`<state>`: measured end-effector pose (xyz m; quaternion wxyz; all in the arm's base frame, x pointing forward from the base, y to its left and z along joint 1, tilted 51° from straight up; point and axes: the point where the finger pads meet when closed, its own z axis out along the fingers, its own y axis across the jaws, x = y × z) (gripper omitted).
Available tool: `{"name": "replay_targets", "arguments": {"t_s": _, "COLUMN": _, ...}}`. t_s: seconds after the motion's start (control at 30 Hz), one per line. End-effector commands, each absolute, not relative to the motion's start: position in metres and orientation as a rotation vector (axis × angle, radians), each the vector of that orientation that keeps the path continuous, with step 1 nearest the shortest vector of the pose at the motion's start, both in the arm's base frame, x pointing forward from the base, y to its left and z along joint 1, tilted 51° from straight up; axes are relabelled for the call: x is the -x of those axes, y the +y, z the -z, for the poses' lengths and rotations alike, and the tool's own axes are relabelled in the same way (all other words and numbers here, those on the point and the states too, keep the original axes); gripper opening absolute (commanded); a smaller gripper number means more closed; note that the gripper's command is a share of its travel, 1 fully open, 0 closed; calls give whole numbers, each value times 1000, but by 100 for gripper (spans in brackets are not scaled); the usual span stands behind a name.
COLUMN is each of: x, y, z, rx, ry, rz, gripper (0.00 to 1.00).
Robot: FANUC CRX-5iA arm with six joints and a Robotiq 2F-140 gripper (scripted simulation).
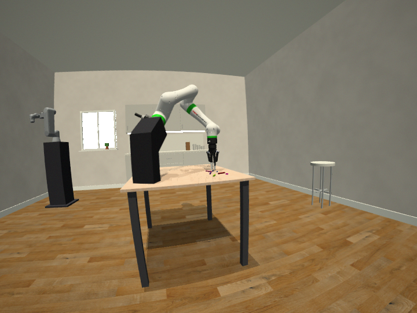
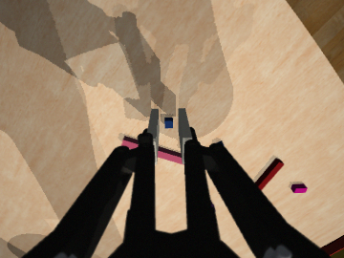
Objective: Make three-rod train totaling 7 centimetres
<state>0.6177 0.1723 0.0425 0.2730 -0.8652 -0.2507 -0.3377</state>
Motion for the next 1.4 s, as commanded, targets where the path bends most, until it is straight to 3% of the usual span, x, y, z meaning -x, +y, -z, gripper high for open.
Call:
{"name": "replay_targets", "arguments": {"t_s": 0.0, "x": -618, "y": 173, "z": -42, "rx": 2328, "ry": -674, "rz": 909, "gripper": 15}}
{"name": "replay_targets", "arguments": {"t_s": 1.37, "x": -625, "y": 183, "z": -32, "rx": 2328, "ry": -674, "rz": 909, "gripper": 15}}
